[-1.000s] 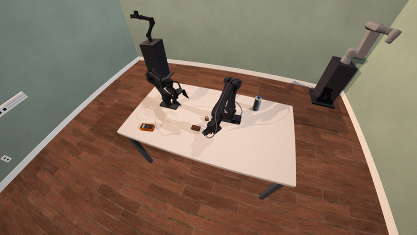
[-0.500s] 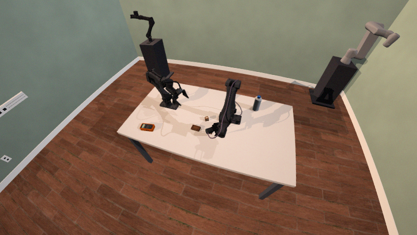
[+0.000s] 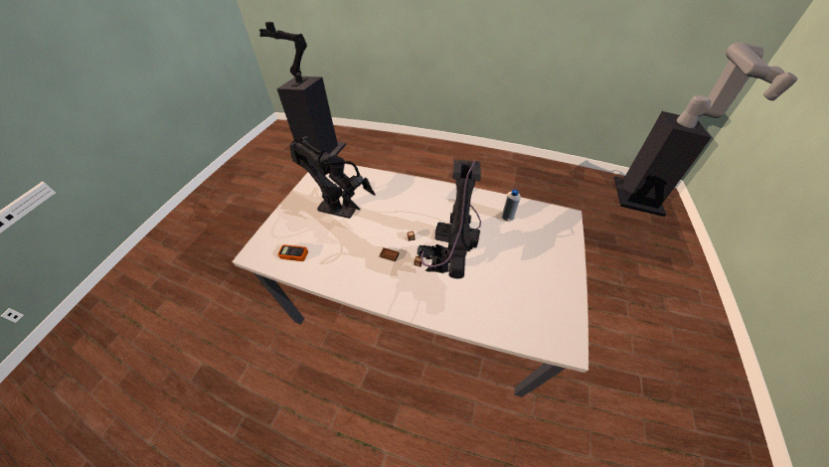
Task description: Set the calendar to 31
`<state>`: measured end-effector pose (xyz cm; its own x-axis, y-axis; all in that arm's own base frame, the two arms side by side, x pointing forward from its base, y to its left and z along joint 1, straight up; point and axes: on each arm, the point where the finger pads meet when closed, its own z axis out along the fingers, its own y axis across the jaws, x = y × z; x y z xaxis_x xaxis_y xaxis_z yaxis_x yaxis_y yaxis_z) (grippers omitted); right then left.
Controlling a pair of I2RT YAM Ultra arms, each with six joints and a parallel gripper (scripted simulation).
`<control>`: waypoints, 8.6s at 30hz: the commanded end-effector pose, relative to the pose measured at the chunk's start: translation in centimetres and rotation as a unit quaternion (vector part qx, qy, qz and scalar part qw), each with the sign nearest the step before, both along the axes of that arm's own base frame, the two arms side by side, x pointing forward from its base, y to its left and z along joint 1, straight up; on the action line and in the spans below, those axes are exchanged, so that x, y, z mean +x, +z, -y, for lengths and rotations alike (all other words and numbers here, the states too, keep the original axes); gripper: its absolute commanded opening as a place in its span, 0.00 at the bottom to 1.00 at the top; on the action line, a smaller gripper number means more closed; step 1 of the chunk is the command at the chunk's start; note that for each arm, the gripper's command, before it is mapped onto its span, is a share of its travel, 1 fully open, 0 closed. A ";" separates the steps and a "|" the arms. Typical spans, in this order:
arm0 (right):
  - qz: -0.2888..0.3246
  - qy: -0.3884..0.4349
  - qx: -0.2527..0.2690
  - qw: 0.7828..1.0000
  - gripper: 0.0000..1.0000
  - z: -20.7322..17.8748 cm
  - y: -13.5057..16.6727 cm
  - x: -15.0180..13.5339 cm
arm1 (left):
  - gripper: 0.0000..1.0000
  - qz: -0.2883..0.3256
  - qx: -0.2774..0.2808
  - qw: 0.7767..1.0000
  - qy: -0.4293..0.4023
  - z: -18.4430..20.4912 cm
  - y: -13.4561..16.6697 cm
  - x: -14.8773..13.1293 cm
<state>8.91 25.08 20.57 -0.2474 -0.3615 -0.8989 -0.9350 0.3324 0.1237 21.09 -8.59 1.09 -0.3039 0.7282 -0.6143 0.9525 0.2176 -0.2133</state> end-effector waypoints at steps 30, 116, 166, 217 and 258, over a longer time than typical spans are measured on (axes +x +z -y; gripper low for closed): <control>0.009 -0.009 0.024 1.000 1.00 0.2 1.5 0.4 | 0.55 0.124 -0.131 0.977 -0.114 1.9 -0.9 -2.6; 0.009 -0.009 0.024 1.000 1.00 0.2 1.5 0.4 | 0.26 0.164 -0.118 0.972 -0.120 4.6 2.1 -0.9; 0.009 -0.009 0.024 1.000 1.00 0.2 1.5 0.4 | 0.26 -0.320 0.088 0.905 0.268 5.8 -0.3 1.3; 0.009 -0.009 0.024 1.000 1.00 0.2 1.5 0.4 | 0.26 -0.508 0.334 0.535 0.587 4.8 -2.2 -1.9; 0.009 -0.009 0.024 1.000 1.00 0.2 1.5 0.4 | 0.26 -0.512 0.341 0.530 0.584 4.6 -3.7 -2.9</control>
<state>8.91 25.08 20.57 -0.2474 -0.3615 -0.8989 -0.9350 0.3324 0.1237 18.68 -13.23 -2.36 -0.7165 -0.3720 0.5901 -0.4591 0.8884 0.0026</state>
